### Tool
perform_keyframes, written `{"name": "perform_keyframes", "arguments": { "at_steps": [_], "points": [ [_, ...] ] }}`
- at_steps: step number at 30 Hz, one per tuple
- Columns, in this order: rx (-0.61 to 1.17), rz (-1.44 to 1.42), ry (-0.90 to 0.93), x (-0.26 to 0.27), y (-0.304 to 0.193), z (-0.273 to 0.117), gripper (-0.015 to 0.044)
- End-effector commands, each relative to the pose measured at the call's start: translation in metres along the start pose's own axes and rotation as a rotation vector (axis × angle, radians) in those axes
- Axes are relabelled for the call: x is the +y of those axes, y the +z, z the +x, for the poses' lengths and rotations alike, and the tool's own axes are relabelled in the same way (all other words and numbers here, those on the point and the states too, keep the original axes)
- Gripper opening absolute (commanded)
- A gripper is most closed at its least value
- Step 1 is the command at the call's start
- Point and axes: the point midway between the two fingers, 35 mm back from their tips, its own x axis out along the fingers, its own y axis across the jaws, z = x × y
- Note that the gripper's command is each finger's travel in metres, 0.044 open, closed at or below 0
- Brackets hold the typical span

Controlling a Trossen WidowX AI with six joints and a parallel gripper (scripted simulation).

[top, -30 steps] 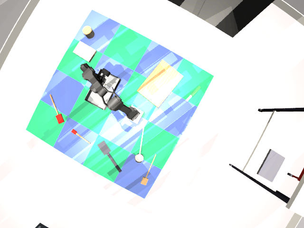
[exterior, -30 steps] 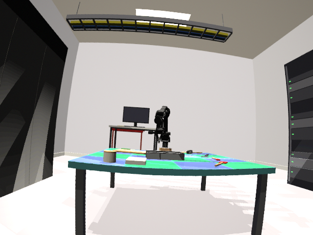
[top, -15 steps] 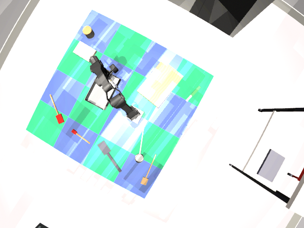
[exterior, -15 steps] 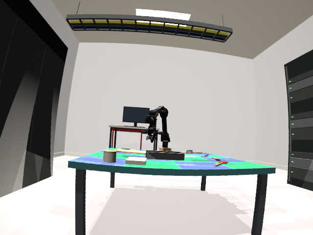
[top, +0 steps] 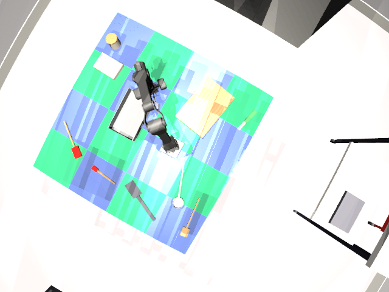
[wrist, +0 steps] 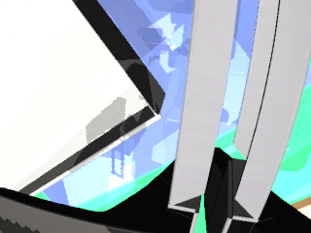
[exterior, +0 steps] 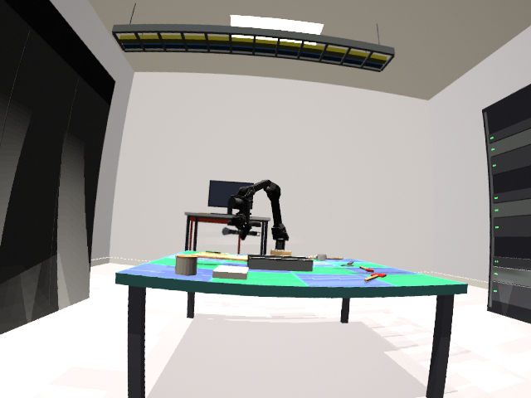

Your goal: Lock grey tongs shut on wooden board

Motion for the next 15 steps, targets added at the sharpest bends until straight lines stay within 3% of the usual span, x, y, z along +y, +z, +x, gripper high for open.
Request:
{"name": "perform_keyframes", "arguments": {
  "at_steps": [1,15],
  "points": [
    [-0.002,0.108,-0.008,-0.029,-0.001,-0.001,-0.0150],
    [0.000,0.357,-0.011,-0.092,-0.014,-0.002,-0.0150]
  ]
}}
